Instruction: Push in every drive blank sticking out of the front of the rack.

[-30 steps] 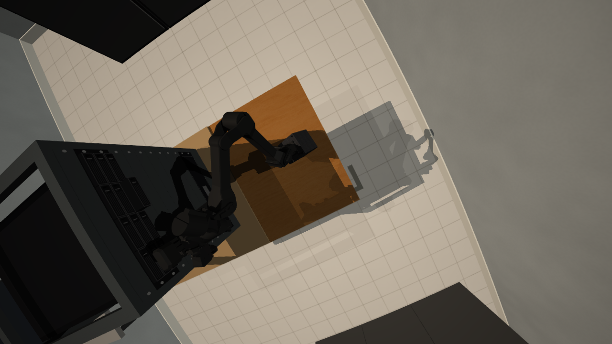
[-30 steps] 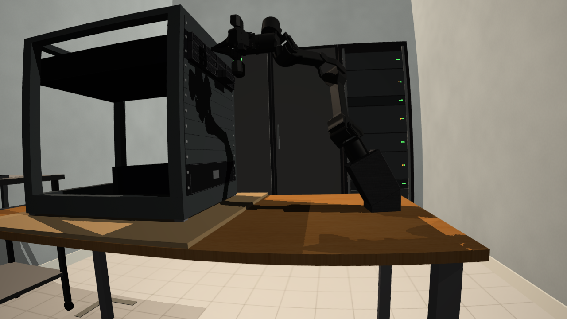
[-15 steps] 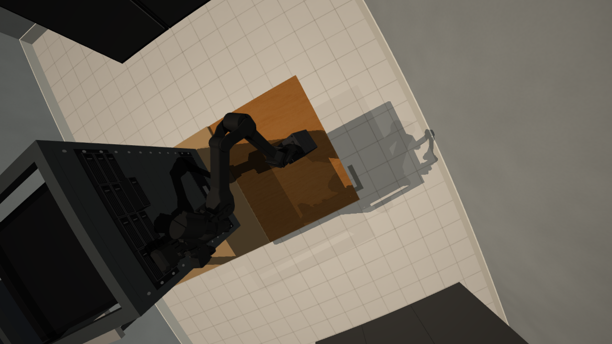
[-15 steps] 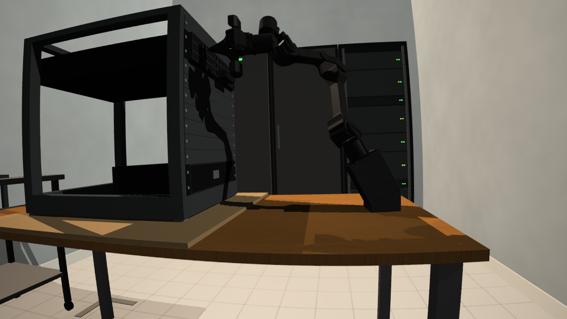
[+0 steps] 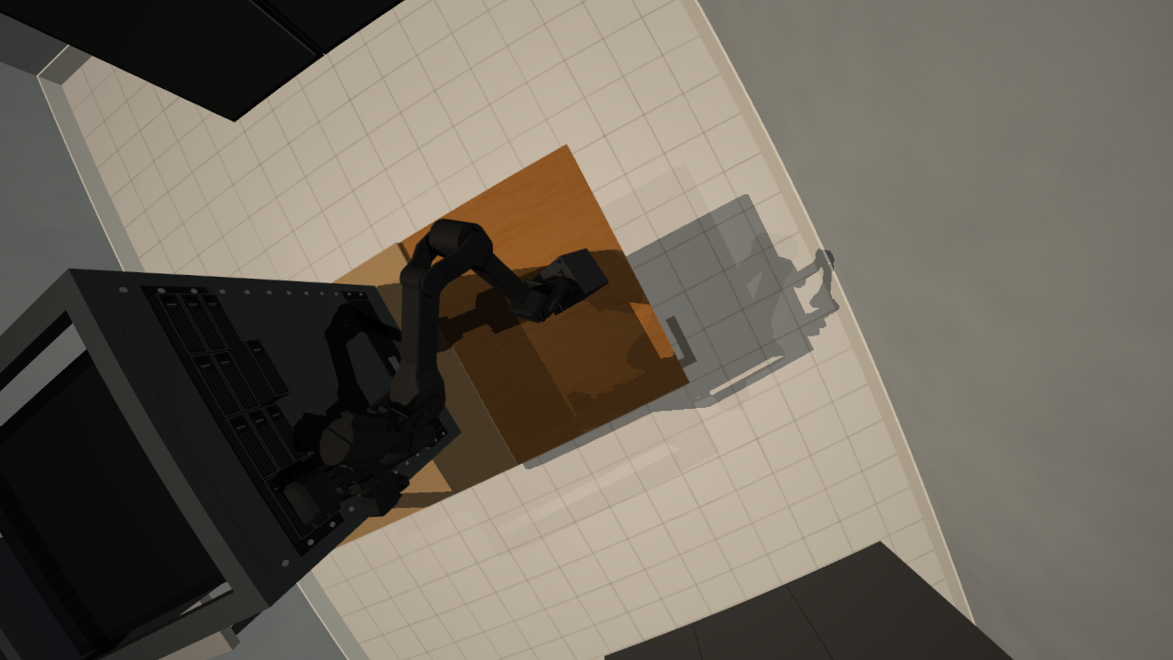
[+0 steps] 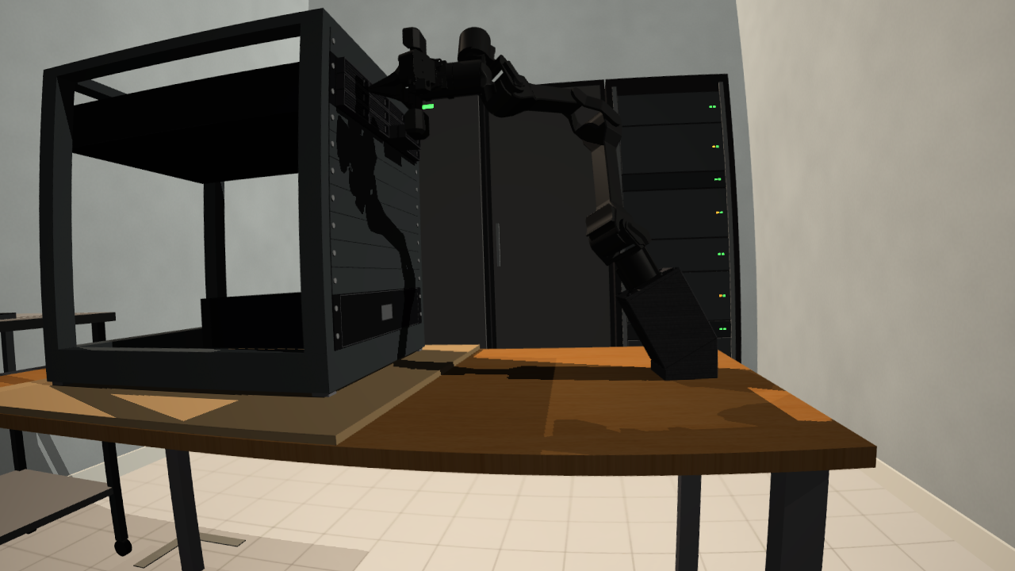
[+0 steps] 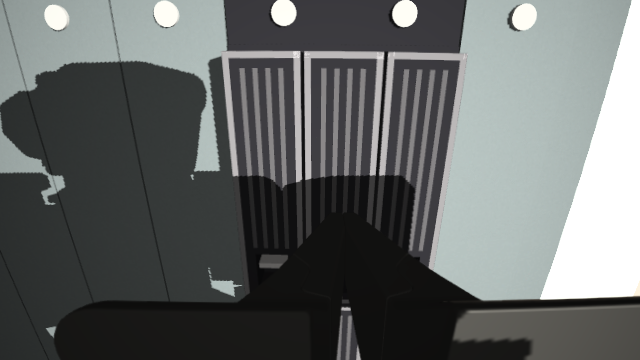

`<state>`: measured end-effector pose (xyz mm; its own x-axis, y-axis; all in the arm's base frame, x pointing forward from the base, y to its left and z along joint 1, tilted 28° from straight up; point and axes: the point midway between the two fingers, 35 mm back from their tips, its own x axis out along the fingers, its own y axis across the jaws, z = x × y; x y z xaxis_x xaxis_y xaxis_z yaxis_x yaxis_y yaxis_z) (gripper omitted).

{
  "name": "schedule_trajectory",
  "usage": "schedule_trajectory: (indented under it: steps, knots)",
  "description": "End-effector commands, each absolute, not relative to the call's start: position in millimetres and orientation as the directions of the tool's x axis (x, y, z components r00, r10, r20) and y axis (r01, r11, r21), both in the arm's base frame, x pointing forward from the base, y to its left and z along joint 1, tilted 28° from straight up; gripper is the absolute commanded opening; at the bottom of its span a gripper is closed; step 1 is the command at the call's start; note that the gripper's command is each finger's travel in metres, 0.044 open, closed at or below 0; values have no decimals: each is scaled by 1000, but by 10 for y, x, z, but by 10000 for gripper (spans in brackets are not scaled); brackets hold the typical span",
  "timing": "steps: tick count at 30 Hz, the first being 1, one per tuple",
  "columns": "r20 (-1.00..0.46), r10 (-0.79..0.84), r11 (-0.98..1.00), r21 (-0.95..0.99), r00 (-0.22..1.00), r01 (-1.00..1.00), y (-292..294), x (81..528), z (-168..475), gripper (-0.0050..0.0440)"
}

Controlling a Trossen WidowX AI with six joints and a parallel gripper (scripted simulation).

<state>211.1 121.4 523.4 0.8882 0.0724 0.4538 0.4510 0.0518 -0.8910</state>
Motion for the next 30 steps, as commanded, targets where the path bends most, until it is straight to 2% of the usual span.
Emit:
schedule_trajectory:
  steps: [1,30]
  knots:
    - [468,64,71,-883,882,463,1170,2099,5330,-50]
    - [468,64,71,-883,882,463,1175,2192,5390,-50]
